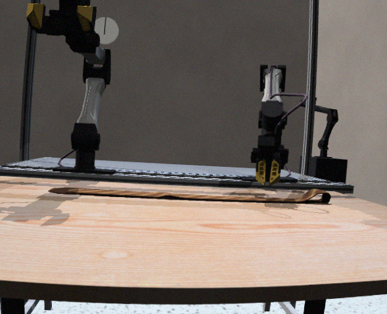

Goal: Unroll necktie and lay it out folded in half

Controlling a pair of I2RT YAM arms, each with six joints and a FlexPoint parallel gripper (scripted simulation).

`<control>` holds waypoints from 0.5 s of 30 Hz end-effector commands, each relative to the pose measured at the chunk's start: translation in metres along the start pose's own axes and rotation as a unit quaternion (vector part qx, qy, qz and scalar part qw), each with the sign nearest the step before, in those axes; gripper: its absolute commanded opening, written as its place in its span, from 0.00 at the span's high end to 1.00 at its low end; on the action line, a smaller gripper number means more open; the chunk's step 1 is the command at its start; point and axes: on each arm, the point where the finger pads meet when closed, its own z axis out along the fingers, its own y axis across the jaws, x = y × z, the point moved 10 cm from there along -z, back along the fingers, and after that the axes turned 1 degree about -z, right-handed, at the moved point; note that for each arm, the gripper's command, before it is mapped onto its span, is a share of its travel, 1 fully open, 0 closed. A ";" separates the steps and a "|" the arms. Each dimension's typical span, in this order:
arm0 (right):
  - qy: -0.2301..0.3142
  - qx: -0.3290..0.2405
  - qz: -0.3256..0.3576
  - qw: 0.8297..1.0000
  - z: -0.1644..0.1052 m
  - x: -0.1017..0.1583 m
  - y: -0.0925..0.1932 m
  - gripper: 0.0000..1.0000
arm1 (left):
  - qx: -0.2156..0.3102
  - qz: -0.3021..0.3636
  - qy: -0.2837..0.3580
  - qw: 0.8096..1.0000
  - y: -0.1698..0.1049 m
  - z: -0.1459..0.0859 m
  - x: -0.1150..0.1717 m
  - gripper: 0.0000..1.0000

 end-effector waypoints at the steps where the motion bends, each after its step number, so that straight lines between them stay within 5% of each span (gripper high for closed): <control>1: -0.004 -0.003 0.004 1.000 0.002 -0.005 0.000 0.00 | -0.004 -0.003 -0.013 1.000 0.003 -0.007 -0.009 0.84; 15: -0.004 -0.003 0.004 1.000 0.002 -0.005 0.000 0.00 | -0.023 -0.011 -0.058 0.998 0.013 -0.031 -0.031 0.71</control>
